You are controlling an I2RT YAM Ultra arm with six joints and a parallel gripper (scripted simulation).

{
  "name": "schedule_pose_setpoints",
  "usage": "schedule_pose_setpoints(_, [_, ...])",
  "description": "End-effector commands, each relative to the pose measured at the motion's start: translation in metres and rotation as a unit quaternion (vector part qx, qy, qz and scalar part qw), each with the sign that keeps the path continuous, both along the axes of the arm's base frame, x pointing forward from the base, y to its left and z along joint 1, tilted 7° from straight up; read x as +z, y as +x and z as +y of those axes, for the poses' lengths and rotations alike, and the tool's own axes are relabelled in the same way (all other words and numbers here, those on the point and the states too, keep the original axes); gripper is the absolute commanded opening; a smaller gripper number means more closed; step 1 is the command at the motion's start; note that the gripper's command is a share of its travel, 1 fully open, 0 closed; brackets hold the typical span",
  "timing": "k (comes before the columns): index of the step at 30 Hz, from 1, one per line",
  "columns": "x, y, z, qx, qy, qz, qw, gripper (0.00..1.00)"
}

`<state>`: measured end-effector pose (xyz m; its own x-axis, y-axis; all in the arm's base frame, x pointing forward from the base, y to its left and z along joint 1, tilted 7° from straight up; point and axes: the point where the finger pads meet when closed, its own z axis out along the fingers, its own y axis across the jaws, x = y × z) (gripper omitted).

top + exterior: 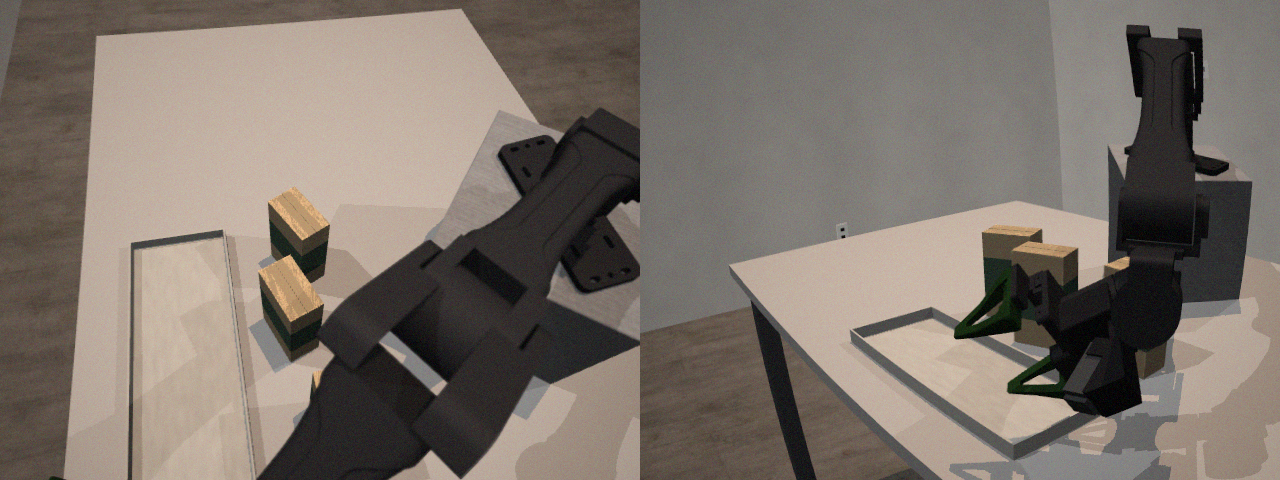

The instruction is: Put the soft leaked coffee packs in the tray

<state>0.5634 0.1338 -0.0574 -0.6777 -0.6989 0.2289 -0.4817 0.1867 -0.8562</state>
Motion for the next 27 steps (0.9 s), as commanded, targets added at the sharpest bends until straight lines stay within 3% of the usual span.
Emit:
schedule_pose_setpoints(1, [0.008, 0.003, 0.001, -0.001, 0.003, -0.008, 1.0, 1.0])
schedule_pose_setpoints(18, [0.008, 0.003, 0.001, -0.001, 0.004, -0.008, 1.0, 1.0])
schedule_pose_setpoints(27, [0.022, 0.007, -0.007, -0.01, 0.029, -0.024, 0.999, 1.0])
